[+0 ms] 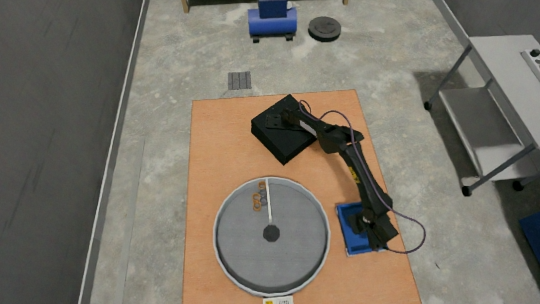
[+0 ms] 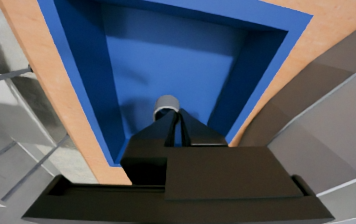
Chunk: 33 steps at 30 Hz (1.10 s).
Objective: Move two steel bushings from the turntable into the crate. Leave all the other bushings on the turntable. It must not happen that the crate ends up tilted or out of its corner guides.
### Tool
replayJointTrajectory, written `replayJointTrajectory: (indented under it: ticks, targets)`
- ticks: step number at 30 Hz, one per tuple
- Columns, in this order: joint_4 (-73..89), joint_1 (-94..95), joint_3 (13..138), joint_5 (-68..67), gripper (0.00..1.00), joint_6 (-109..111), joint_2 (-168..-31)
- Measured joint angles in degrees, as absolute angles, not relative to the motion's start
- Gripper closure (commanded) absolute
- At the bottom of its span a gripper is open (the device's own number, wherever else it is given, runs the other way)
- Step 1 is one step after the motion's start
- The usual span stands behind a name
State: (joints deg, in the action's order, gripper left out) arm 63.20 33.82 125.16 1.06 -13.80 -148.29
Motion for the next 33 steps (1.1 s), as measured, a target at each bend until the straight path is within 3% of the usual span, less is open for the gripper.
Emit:
replayJointTrajectory:
  ticks: [33]
  targets:
    - [63.4, 33.8, 125.9, 1.1, 1.0, -13.8, -148.9]
